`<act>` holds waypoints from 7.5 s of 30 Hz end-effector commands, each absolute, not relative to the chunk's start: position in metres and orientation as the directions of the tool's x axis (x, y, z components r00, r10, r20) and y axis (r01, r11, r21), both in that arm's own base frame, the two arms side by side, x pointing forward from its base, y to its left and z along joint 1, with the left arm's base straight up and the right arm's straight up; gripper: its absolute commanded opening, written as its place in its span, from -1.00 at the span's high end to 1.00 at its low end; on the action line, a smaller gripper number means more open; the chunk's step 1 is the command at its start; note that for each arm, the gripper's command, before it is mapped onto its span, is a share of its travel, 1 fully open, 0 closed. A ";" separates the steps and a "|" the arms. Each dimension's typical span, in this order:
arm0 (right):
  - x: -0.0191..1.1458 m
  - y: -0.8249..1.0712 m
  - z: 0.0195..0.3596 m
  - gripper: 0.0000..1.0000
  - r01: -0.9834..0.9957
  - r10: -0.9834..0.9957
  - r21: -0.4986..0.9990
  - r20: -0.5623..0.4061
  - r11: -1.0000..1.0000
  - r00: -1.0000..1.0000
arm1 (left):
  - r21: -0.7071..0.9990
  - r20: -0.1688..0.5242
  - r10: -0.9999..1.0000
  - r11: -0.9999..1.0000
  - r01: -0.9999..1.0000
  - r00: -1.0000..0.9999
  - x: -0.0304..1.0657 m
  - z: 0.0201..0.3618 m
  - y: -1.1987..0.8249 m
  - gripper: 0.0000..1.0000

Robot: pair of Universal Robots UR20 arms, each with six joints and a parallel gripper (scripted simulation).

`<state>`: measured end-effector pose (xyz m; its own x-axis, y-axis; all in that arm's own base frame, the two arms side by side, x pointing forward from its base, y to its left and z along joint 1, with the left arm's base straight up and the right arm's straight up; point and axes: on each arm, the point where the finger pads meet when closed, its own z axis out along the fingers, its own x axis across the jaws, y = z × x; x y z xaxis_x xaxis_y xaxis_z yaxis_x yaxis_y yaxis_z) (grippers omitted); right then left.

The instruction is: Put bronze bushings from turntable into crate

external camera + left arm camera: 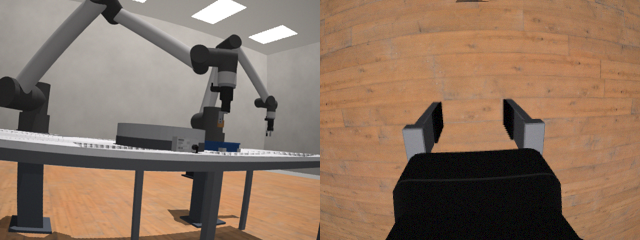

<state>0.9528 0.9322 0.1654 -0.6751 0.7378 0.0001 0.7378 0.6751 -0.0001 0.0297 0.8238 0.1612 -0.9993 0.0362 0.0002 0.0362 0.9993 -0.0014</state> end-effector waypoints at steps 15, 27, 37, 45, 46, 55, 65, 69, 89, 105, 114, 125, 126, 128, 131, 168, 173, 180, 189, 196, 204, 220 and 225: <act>0.953 0.933 0.167 1.00 0.738 0.738 0.001 0.000 0.675 -0.675 | 0.000 0.000 0.036 0.999 0.036 -0.999 0.030 0.162 0.824 -1.00; 0.953 0.933 0.131 1.00 0.738 0.738 0.001 0.000 0.675 -0.675 | 0.000 0.000 0.036 0.999 0.036 -0.999 0.030 0.162 0.824 -1.00; 0.953 0.933 0.094 1.00 0.738 0.738 0.001 0.000 0.675 -0.675 | 0.000 0.000 0.036 0.999 0.036 -0.999 0.030 0.162 0.824 -1.00; 0.953 0.933 0.091 1.00 0.738 0.738 0.001 0.000 0.675 -0.675 | 0.000 0.000 0.036 0.999 0.036 -0.999 0.030 0.162 0.824 -1.00; 0.953 0.933 0.091 1.00 0.738 0.738 0.001 0.000 0.675 -0.675 | 0.000 0.000 0.036 0.999 0.036 -0.999 0.030 0.162 0.824 -1.00; 0.953 0.933 0.091 1.00 0.738 0.738 0.001 0.000 0.675 -0.675 | 0.000 0.000 0.036 0.999 0.036 -0.999 0.030 0.162 0.824 -1.00; 0.953 0.933 0.091 1.00 0.738 0.738 0.001 0.000 0.675 -0.675 | 0.000 0.000 0.036 0.999 0.036 -0.999 0.030 0.162 0.824 -1.00; 0.953 0.933 0.091 1.00 0.738 0.738 0.001 0.000 0.675 -0.675 | 0.000 0.000 0.036 0.999 0.036 -0.999 0.030 0.162 0.824 -1.00; 0.953 0.933 0.085 1.00 0.738 0.738 0.001 0.000 0.675 -0.675 | 0.000 0.000 0.036 0.999 0.036 -0.999 0.030 0.162 0.824 -1.00; 0.953 0.933 0.061 1.00 0.738 0.738 0.001 0.000 0.675 -0.675 | 0.000 0.000 0.036 0.999 0.036 -0.999 0.030 0.162 0.824 -1.00; 0.953 0.933 0.051 1.00 0.738 0.738 0.001 0.000 0.675 -0.675 | 0.000 0.000 0.036 0.999 0.036 -0.999 0.030 0.162 0.824 -1.00; 0.953 0.933 0.049 1.00 0.738 0.738 0.001 0.000 0.675 -0.675 | 0.000 0.000 0.036 0.999 0.036 -0.999 0.030 0.162 0.824 -1.00; 0.953 0.933 0.049 1.00 0.738 0.738 0.001 0.000 0.675 -0.675 | 0.000 0.000 0.036 0.999 0.036 -0.999 0.030 0.162 0.824 -1.00; 0.953 0.933 0.049 1.00 0.738 0.738 0.001 0.000 0.675 -0.675 | 0.000 0.000 0.036 0.999 0.036 -0.999 0.030 0.162 0.824 -1.00; 0.953 0.933 0.049 1.00 0.738 0.738 0.001 0.000 0.675 -0.675 | 0.000 0.000 0.036 0.999 0.036 -0.999 0.030 0.162 0.824 -1.00; 0.953 0.933 0.048 1.00 0.738 0.738 0.001 0.000 0.675 -0.675 | 0.000 0.000 0.036 0.999 0.036 -0.999 0.030 0.162 0.824 -1.00; 0.953 0.933 0.046 1.00 0.738 0.738 0.001 0.000 0.675 -0.675 | 0.000 0.000 0.036 0.999 0.036 -0.999 0.030 0.162 0.824 -1.00; 0.953 0.933 0.044 1.00 0.738 0.738 0.001 0.000 0.675 -0.675 | 0.000 0.000 0.036 0.999 0.036 -0.999 0.030 0.162 0.824 -1.00; 0.953 0.933 0.043 1.00 0.738 0.738 0.001 0.000 0.675 -0.675 | 0.000 0.000 0.036 0.999 0.036 -0.999 0.030 0.162 0.824 -1.00; 0.953 0.933 0.043 1.00 0.738 0.738 0.001 0.000 0.675 -0.675 | 0.000 0.000 0.036 0.999 0.036 -0.999 0.030 0.162 0.824 -1.00; 0.953 0.933 0.043 1.00 0.738 0.738 0.001 0.000 0.675 -0.675 | 0.000 0.000 0.036 0.999 0.036 -0.999 0.030 0.162 0.824 -1.00; 0.953 0.933 0.043 1.00 0.738 0.738 0.001 0.000 0.675 -0.675 | 0.000 0.000 0.036 0.999 0.036 -0.999 0.030 0.162 0.824 -1.00; 0.953 0.933 0.043 1.00 0.738 0.738 0.001 0.000 0.675 -0.675 | 0.000 0.000 0.036 0.999 0.036 -0.999 0.030 0.162 0.824 -1.00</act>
<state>0.9528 0.9322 0.0417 -0.6751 0.7378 0.0001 0.7378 0.6751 -0.0001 0.0297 0.8238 0.1612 -0.9993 0.0362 0.0002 0.0362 0.9993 -0.0014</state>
